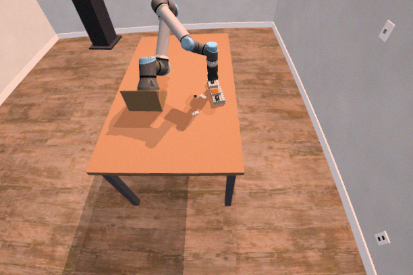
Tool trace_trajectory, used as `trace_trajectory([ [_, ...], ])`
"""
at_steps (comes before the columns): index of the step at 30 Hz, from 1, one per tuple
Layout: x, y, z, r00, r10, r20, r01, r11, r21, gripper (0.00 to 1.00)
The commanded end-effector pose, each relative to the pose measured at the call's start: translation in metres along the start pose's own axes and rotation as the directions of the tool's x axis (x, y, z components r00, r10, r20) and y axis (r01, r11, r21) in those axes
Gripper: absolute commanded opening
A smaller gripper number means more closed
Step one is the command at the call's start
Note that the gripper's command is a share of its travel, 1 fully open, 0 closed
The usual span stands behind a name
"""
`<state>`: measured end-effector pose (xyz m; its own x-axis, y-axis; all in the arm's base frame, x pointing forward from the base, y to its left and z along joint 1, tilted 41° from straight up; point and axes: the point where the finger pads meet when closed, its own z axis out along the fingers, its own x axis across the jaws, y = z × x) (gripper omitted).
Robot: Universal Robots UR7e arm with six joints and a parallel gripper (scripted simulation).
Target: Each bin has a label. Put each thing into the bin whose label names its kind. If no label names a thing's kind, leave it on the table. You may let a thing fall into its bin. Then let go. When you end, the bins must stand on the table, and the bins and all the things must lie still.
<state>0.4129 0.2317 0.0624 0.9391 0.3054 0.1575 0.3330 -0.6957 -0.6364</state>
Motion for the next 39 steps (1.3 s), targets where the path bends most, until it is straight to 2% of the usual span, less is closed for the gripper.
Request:
trace_trajectory([
  [1,0.001,0.0004,0.0033,1.0,0.0,-0.002,0.0,1.0,-0.001,0.34],
  [14,0.001,0.0004,0.0033,1.0,0.0,-0.002,0.0,1.0,-0.001,0.34],
  [15,0.001,0.0005,0.0032,1.0,0.0,-0.002,0.0,1.0,-0.001,0.64],
  [32,0.001,0.0005,0.0033,1.0,0.0,-0.002,0.0,1.0,-0.001,0.64],
  [39,0.001,0.0004,-0.0047,1.0,0.0,-0.002,0.0,1.0,-0.001,0.64],
])
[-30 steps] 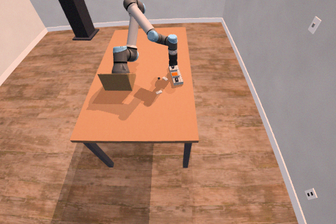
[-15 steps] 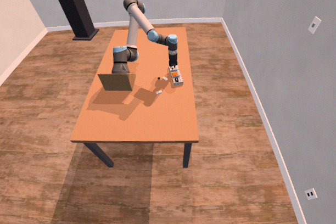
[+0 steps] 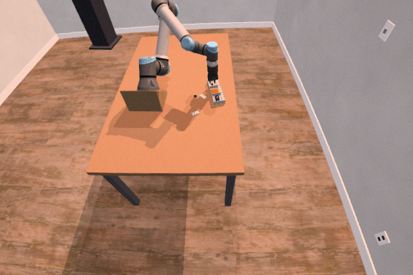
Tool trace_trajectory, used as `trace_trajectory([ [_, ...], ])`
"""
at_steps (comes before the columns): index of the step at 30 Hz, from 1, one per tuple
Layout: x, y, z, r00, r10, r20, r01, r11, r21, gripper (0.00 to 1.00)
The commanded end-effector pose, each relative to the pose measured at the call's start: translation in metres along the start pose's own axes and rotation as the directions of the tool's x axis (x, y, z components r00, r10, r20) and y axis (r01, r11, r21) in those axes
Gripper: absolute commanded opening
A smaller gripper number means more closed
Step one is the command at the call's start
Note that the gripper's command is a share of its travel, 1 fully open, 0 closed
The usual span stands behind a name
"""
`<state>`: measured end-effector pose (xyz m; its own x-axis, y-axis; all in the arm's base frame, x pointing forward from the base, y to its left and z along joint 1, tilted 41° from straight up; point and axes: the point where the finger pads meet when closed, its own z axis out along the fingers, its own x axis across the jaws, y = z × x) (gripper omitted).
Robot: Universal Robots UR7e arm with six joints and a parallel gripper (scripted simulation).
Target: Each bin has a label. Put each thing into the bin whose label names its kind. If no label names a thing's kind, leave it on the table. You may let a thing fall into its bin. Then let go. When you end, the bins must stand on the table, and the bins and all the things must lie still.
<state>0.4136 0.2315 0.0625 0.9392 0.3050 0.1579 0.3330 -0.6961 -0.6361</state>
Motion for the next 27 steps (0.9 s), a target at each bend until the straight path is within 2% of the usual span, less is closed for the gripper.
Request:
trace_trajectory([
  [1,0.0,0.0,-0.004,1.0,0.0,-0.001,0.0,1.0,-0.001,0.64],
  [18,0.0,0.0,-0.024,1.0,0.0,-0.001,0.0,1.0,-0.001,0.64],
  [20,0.0,0.0,-0.034,1.0,0.0,-0.001,0.0,1.0,-0.001,0.64],
  [27,0.0,0.0,-0.034,1.0,0.0,-0.001,0.0,1.0,-0.001,0.64],
])
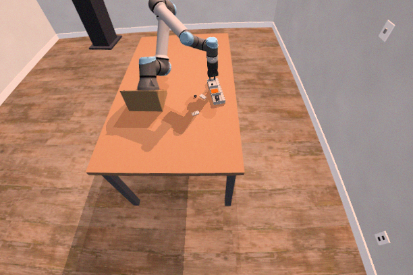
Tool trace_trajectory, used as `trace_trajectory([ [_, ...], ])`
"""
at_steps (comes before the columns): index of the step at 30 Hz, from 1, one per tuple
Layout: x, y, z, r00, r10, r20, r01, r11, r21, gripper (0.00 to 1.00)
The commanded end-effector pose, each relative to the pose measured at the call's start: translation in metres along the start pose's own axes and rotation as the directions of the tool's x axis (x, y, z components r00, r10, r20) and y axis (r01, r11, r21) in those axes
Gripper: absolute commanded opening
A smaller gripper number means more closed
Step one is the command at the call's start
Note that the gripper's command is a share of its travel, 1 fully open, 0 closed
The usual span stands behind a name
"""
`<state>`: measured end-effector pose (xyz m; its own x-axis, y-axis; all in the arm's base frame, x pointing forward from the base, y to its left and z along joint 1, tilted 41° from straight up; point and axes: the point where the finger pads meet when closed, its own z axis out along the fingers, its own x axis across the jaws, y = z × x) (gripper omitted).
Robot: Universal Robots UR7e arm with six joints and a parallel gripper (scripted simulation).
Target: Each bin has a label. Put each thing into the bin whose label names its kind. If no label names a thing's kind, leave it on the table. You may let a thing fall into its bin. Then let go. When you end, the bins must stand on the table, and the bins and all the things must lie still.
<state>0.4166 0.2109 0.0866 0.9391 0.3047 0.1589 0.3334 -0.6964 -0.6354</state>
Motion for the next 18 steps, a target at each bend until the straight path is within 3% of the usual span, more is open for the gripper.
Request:
trace_trajectory([
  [1,0.0,0.0,-0.002,1.0,0.0,0.0,0.0,1.0,0.0,0.64],
  [3,0.0,0.0,-0.002,1.0,0.0,0.0,0.0,1.0,0.0,0.64],
  [4,0.0,0.0,-0.006,1.0,0.0,0.0,0.0,1.0,0.0,1.0],
  [8,0.0,0.0,-0.014,1.0,0.0,0.0,0.0,1.0,0.0,1.0],
  [18,0.0,0.0,-0.054,1.0,0.0,0.0,0.0,1.0,0.0,1.0],
])
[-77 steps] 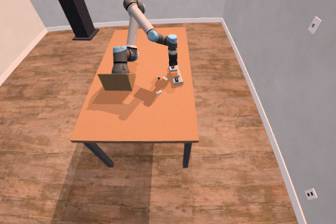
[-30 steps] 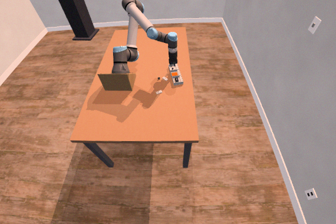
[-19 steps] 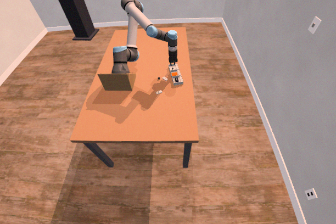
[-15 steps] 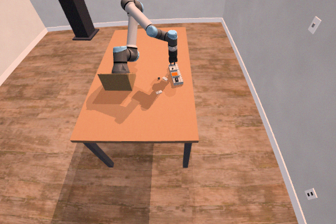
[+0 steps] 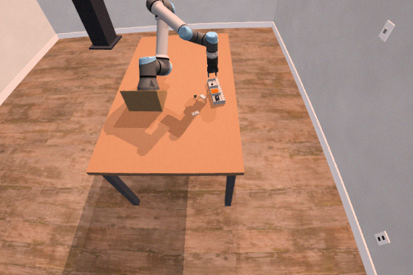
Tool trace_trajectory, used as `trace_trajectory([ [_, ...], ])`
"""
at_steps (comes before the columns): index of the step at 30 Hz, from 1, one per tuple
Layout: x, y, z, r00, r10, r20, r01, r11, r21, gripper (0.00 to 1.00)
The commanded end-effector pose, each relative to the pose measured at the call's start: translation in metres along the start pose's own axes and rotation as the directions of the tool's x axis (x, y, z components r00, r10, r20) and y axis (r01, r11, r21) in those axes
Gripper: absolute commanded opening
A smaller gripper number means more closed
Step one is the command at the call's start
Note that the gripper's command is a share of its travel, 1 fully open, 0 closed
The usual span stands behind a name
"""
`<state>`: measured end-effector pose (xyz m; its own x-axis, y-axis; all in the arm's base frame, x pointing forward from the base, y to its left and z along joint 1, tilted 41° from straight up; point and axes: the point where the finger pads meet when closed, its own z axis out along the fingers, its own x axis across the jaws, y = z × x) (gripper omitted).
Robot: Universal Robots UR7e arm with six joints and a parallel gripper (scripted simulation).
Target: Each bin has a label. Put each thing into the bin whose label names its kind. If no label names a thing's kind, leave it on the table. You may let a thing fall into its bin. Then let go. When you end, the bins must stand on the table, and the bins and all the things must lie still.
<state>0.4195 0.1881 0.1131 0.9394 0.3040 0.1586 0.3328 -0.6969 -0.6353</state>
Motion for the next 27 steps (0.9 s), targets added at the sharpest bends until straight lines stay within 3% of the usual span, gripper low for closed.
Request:
trace_trajectory([
  [1,0.0,0.0,-0.023,1.0,-0.001,0.0,0.001,1.0,0.0,1.0],
  [27,0.0,0.0,-0.111,1.0,-0.001,0.0,0.001,1.0,0.0,1.0],
])
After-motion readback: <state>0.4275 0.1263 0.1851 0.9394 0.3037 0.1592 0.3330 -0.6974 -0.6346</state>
